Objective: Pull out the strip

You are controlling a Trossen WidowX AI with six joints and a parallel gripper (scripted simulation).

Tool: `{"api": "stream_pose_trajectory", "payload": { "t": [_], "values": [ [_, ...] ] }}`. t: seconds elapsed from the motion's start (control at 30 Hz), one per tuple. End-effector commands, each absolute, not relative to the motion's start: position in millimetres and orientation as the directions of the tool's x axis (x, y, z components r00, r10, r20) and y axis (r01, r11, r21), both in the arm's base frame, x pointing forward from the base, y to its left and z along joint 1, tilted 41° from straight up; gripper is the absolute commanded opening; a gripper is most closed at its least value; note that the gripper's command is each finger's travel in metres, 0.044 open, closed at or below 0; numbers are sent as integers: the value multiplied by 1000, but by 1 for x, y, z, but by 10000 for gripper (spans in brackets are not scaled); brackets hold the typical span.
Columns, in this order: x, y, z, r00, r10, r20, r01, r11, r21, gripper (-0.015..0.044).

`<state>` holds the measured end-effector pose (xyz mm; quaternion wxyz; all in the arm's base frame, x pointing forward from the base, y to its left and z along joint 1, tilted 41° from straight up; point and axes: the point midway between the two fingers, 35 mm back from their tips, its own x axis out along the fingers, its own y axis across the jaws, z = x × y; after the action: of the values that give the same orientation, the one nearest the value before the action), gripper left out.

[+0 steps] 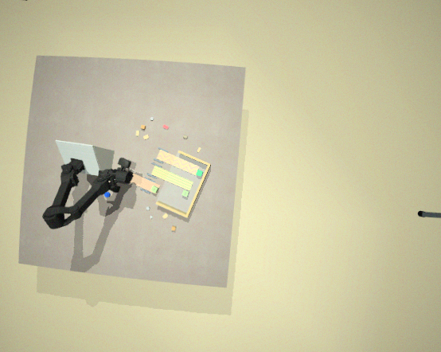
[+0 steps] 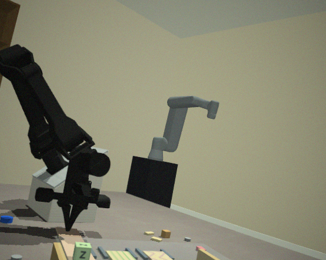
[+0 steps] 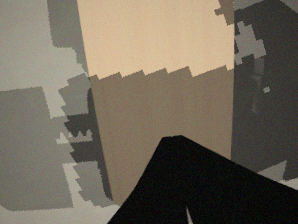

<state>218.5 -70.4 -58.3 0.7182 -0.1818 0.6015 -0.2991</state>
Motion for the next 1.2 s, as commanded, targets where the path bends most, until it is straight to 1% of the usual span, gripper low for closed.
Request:
{"api": "stream_pose_trajectory", "payload": {
  "t": [0.0, 0.63, 0.67, 0.83, 1.03, 1.17],
  "values": [
    [209, -73, -61, 72, -649, -757, 203, 753, -626, 0],
    [209, -73, -61, 72, -649, -757, 203, 753, -626, 0],
    [218, -69, -57, 96, -648, -756, 210, 755, -621, 0],
    [217, -44, -28, 74, -647, -759, 204, 755, -624, 0],
    [214, -43, -26, 73, -647, -759, 204, 754, -624, 0],
    [232, -46, -23, 74, -648, -758, 291, 741, -605, 105]
  ]
}}
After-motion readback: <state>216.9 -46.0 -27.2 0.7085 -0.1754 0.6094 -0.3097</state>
